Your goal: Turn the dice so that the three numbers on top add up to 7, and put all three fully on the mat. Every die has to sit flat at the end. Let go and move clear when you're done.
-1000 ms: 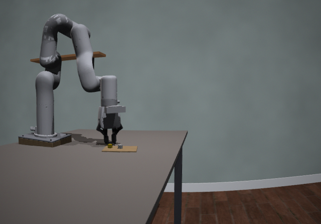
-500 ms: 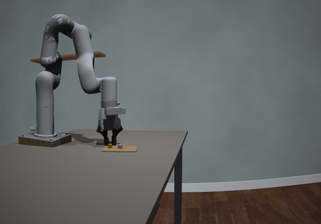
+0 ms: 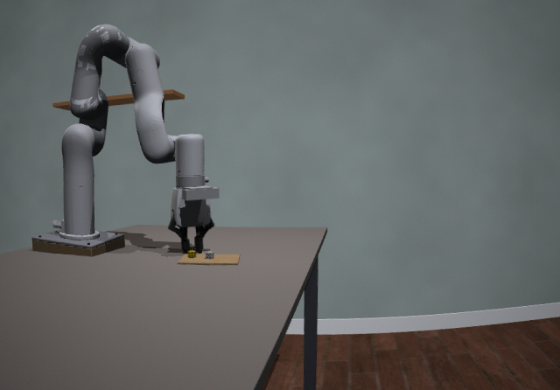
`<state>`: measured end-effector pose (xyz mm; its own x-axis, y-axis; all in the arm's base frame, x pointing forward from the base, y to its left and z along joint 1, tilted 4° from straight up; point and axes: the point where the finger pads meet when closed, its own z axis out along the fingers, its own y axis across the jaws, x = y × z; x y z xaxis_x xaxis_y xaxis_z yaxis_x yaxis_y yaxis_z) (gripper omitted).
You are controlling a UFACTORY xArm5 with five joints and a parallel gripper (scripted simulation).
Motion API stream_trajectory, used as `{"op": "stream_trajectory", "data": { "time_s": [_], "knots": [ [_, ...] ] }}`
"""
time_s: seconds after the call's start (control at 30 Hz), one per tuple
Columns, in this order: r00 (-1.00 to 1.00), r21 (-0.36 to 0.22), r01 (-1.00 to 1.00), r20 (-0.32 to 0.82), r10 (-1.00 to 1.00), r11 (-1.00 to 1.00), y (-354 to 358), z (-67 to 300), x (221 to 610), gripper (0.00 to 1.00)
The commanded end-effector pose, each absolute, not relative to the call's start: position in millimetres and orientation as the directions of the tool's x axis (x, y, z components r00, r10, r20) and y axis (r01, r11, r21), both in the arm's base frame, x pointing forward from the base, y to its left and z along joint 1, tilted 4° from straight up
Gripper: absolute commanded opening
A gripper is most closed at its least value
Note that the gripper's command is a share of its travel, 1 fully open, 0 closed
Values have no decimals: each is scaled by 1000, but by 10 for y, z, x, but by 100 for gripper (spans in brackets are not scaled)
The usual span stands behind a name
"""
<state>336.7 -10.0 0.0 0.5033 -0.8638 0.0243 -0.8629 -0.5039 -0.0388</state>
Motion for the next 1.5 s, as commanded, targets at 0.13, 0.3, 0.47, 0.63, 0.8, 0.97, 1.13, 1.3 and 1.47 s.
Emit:
{"op": "stream_trajectory", "data": {
  "time_s": [0.13,0.3,0.47,0.63,0.8,0.97,1.13,1.3,1.47],
  "knots": [
    [503,-41,-863,26,-864,-504,-100,8,3378,31],
    [503,-41,-863,26,-864,-504,-100,8,3378,31],
    [503,-41,-863,26,-864,-504,-100,8,3378,11],
    [503,-41,-863,26,-864,-504,-100,8,3378,11],
    [503,-41,-863,26,-864,-504,-100,8,3378,11],
    [503,-41,-863,26,-864,-504,-100,8,3378,11],
    [503,-41,-863,26,-864,-504,-100,8,3378,11],
    [503,-41,-863,26,-864,-504,-100,8,3378,11],
    [503,-41,-863,26,-864,-504,-100,8,3378,11]
  ]
}}
